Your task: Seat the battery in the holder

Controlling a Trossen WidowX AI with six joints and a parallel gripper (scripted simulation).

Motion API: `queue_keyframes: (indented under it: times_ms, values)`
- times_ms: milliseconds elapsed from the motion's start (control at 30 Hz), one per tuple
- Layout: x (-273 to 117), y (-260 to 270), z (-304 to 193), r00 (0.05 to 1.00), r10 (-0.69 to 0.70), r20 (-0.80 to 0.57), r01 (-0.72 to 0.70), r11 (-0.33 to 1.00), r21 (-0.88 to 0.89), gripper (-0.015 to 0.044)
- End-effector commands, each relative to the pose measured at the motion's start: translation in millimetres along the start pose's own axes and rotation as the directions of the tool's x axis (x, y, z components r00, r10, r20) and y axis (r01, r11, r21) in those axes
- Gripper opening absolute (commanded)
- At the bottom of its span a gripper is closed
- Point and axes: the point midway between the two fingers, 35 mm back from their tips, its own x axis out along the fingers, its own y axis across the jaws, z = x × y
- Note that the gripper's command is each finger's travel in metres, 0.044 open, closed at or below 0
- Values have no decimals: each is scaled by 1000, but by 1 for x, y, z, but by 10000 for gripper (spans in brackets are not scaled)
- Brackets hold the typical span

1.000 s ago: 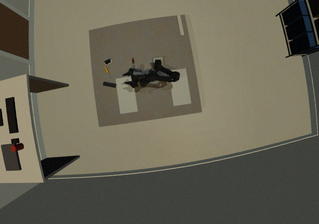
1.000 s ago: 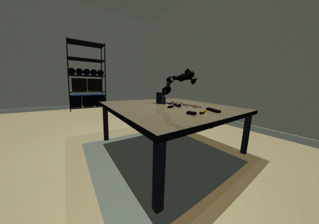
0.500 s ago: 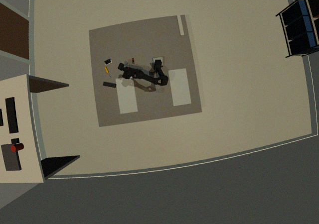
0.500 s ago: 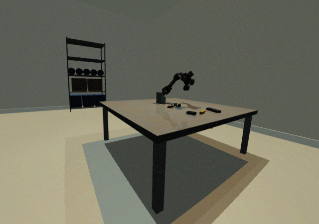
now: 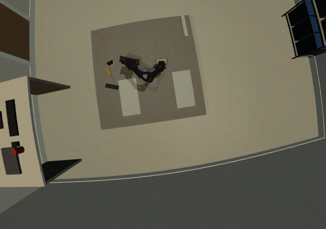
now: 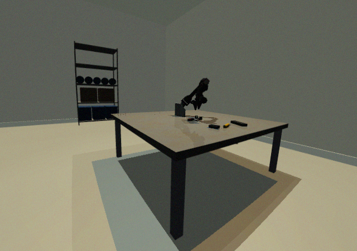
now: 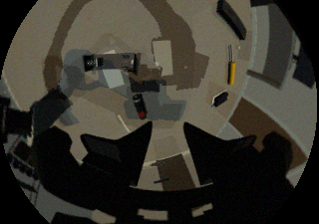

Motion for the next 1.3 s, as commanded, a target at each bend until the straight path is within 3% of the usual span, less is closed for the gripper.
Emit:
queue_keyframes:
  times_ms: [0,100,1267]
  values:
    - [40,36,-25,948,227,224,-190,966,-177,224]
    - [49,45,-30,921,265,287,-207,954,-216,224]
    - [86,55,-18,920,264,288,-206,954,-216,224]
